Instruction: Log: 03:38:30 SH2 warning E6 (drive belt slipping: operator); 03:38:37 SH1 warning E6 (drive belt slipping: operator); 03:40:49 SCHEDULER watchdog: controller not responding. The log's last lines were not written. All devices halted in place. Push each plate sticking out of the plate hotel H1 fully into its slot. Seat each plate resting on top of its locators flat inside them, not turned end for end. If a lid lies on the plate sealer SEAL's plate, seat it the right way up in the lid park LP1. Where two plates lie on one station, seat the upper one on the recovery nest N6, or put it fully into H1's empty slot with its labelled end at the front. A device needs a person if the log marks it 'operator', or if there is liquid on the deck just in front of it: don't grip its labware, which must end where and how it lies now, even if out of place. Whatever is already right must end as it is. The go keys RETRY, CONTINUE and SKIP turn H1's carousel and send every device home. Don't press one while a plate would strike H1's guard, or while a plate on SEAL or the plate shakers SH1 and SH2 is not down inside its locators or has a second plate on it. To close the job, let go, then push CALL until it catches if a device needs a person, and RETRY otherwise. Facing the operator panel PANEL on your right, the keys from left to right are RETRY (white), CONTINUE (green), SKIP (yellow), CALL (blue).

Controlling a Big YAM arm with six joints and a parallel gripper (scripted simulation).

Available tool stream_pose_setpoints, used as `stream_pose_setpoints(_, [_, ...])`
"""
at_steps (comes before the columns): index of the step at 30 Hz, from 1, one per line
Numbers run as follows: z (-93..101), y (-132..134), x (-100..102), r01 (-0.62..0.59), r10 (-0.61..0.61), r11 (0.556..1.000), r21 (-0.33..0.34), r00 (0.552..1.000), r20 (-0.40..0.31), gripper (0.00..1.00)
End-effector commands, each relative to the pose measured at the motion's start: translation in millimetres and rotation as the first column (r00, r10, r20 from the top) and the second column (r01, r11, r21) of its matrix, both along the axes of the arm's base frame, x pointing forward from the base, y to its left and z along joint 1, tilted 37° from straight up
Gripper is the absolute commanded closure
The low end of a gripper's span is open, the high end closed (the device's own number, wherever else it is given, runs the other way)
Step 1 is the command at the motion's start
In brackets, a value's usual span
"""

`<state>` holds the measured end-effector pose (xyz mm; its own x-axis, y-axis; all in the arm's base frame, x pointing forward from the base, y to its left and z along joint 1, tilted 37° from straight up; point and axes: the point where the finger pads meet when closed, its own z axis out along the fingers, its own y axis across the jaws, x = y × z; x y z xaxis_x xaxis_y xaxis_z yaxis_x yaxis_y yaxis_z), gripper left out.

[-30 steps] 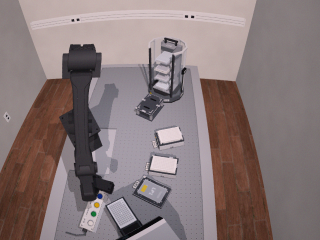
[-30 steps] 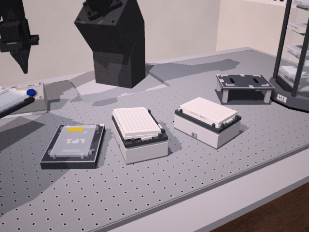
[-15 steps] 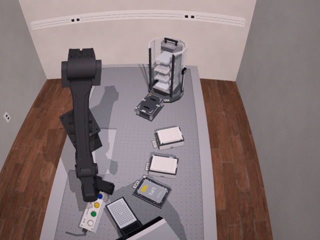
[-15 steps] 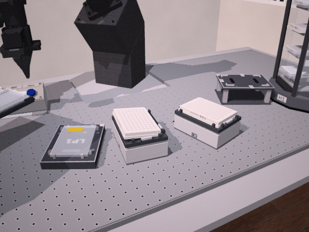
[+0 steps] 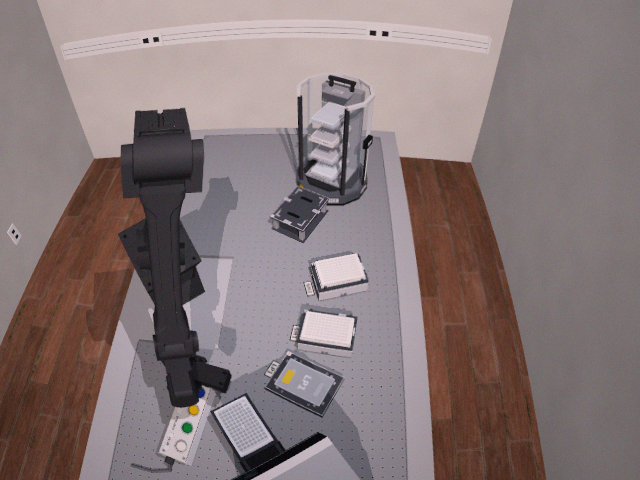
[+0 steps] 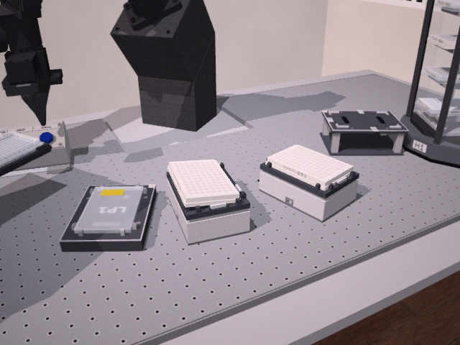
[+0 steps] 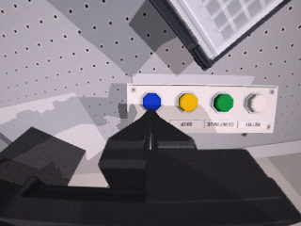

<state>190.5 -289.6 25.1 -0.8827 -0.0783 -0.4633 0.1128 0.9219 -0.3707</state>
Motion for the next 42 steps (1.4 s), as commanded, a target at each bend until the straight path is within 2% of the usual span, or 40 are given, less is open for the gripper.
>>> stream_pose_setpoints(1, [2.3,-8.3,4.3,0.005,-0.004,1.0,-0.019,1.0,0.01,1.0])
stream_pose_setpoints(14, [-11.4,-13.4,15.8,-0.001,0.001,1.0,-0.017,1.0,0.012,1.0])
stream_pose_setpoints(17, [-12.0,-14.4,15.0,0.001,-0.001,1.0,-0.017,1.0,0.012,1.0])
stream_pose_setpoints(19, [-3.7,-16.2,12.7,0.005,-0.004,0.999,-0.041,1.0,0.022,1.0])
stream_pose_setpoints(21, [-11.2,-12.0,10.6,0.002,-0.002,1.0,-0.016,1.0,0.008,1.0])
stream_pose_setpoints(25, [-15.5,-12.0,11.9,0.004,-0.004,1.0,-0.011,1.0,0.007,1.0])
stream_pose_setpoints(42, [-19.4,-13.2,15.5,0.001,-0.001,1.0,-0.013,1.0,0.007,1.0])
